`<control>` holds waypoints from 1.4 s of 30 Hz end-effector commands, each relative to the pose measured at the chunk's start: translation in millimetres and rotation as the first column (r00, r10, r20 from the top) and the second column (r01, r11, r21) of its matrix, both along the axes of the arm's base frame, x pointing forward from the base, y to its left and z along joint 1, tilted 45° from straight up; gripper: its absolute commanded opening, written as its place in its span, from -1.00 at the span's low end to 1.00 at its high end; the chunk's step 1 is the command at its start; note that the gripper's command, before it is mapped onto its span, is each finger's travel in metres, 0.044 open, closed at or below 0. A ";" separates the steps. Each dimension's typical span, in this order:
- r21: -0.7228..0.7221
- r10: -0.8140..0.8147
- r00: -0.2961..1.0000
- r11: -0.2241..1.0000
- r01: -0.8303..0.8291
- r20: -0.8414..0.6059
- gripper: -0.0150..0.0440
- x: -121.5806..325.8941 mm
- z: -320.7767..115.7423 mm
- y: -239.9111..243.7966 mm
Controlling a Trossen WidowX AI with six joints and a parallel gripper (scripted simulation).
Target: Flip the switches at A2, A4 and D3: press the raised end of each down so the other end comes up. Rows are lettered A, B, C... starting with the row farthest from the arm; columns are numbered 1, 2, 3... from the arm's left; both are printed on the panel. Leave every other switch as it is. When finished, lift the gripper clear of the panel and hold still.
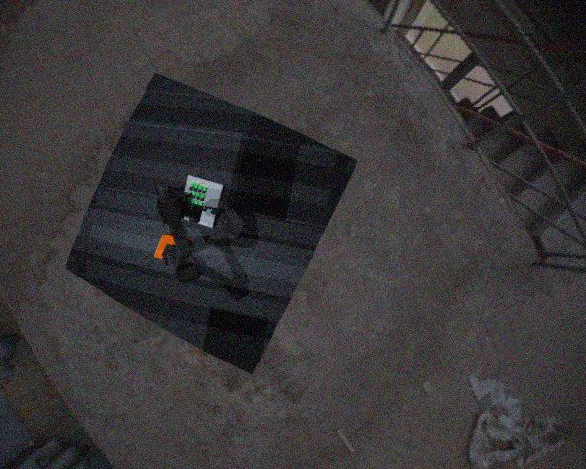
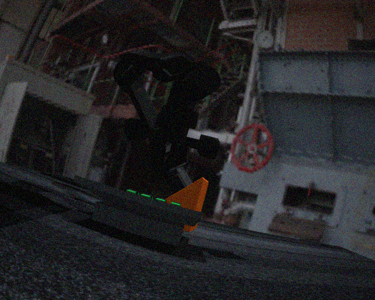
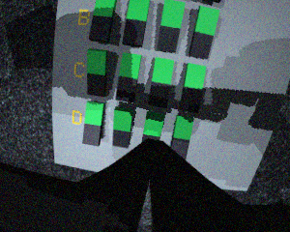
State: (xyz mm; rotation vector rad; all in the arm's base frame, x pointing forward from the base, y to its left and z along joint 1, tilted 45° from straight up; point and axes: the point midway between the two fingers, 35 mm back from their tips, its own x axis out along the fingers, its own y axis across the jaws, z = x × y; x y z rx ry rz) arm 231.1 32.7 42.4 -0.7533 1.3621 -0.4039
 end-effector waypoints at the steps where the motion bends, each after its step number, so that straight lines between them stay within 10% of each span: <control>1: -0.014 -0.008 1.000 1.000 0.008 -0.017 -0.49 0.1 -12.5 -13.4; 42: -0.015 -0.008 1.000 1.000 0.008 -0.016 -0.49 4.9 -29.5 -29.7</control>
